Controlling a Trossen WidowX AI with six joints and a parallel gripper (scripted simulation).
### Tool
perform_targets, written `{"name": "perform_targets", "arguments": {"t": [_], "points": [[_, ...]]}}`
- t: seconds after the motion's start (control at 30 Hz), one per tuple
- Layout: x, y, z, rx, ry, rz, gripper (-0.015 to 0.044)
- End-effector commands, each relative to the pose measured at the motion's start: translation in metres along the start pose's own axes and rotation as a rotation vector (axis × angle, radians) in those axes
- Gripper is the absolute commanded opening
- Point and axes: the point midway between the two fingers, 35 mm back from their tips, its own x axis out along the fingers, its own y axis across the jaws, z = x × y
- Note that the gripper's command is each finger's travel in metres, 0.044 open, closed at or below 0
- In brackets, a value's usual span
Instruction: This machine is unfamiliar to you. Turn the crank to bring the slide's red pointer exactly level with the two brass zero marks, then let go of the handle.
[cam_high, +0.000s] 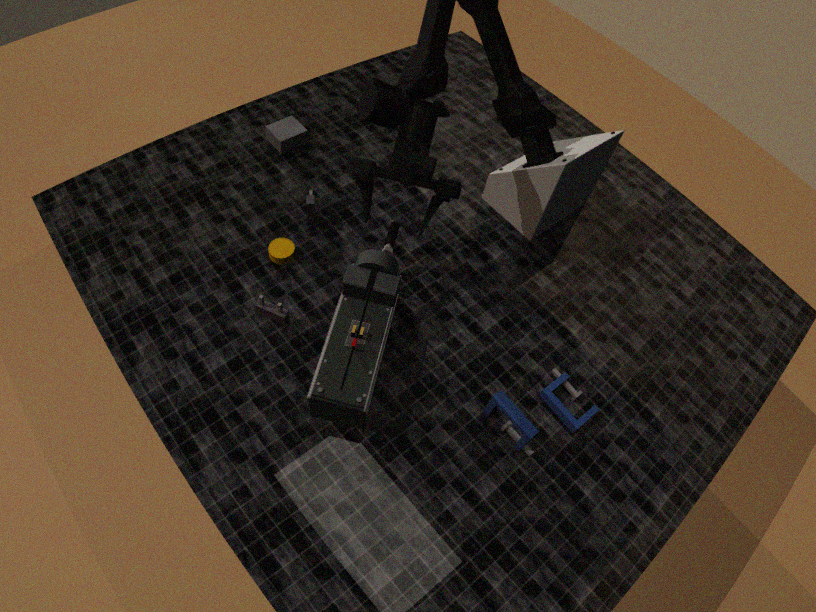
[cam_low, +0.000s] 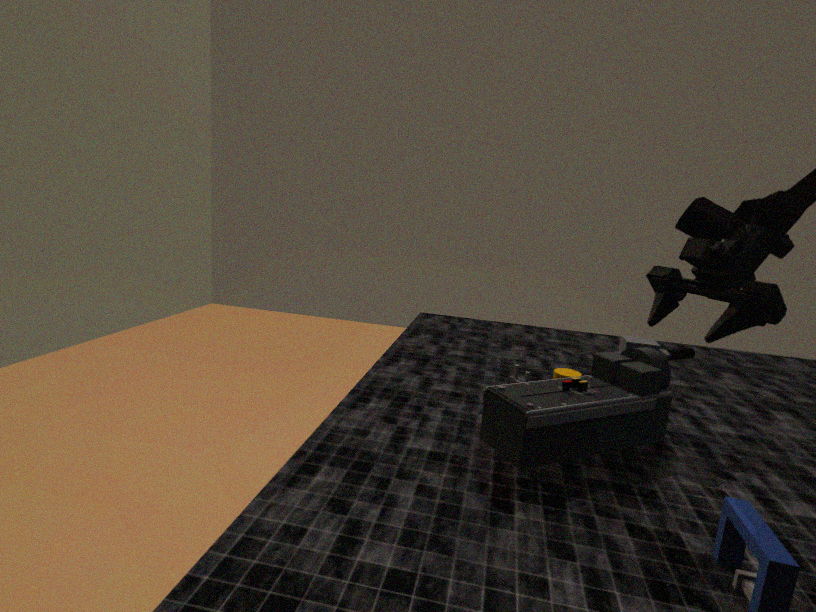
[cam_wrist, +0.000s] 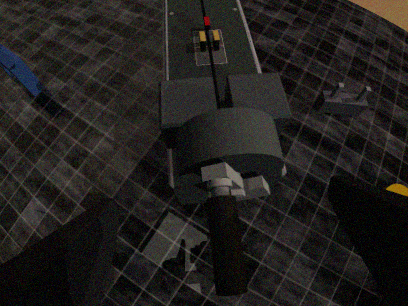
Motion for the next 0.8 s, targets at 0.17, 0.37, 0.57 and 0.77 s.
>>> {"name": "perform_targets", "arguments": {"t": [0.17,0.37,0.57,0.77], "points": [[0.010,-0.001,-0.009,-0.005,-0.004,0.000,0.0440],[0.017,-0.001,-0.015,-0.006,-0.003,0.000,0.0440],[0.024,-0.001,-0.022,-0.006,-0.003,0.000,0.0440],[0.031,-0.001,-0.029,-0.006,-0.003,0.000,0.0440]]}}
